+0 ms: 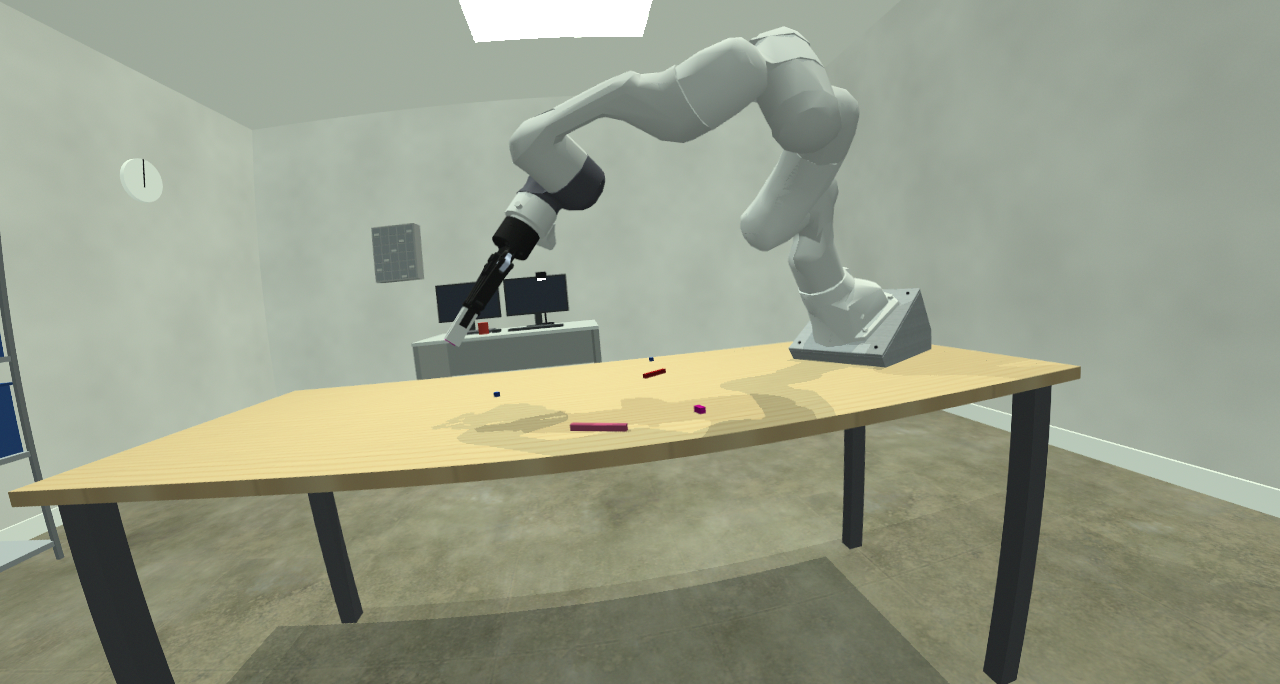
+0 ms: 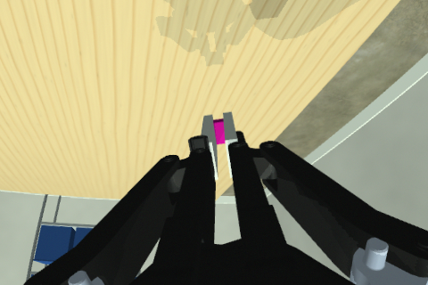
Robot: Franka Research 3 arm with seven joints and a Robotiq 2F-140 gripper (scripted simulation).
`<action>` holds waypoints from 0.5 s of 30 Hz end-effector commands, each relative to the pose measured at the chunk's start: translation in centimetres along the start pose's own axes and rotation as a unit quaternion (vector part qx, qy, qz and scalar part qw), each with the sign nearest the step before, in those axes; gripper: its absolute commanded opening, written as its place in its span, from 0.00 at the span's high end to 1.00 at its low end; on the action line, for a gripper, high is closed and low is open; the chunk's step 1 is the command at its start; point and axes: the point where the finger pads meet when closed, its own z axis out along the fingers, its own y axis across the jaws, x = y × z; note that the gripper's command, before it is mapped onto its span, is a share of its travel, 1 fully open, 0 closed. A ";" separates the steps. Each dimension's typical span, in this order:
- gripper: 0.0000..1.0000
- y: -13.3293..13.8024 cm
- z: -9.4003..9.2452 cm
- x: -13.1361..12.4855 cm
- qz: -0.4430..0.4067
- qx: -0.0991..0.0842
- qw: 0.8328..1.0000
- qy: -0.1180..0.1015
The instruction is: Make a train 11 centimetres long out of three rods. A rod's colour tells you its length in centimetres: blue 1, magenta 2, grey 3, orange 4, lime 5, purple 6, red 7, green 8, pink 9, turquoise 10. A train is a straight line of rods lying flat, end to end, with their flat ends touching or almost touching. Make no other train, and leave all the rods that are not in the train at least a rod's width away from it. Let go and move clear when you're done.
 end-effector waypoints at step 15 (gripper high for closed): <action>0.88 -16.3 -3.9 11.8 0.091 0.007 0.972 0.217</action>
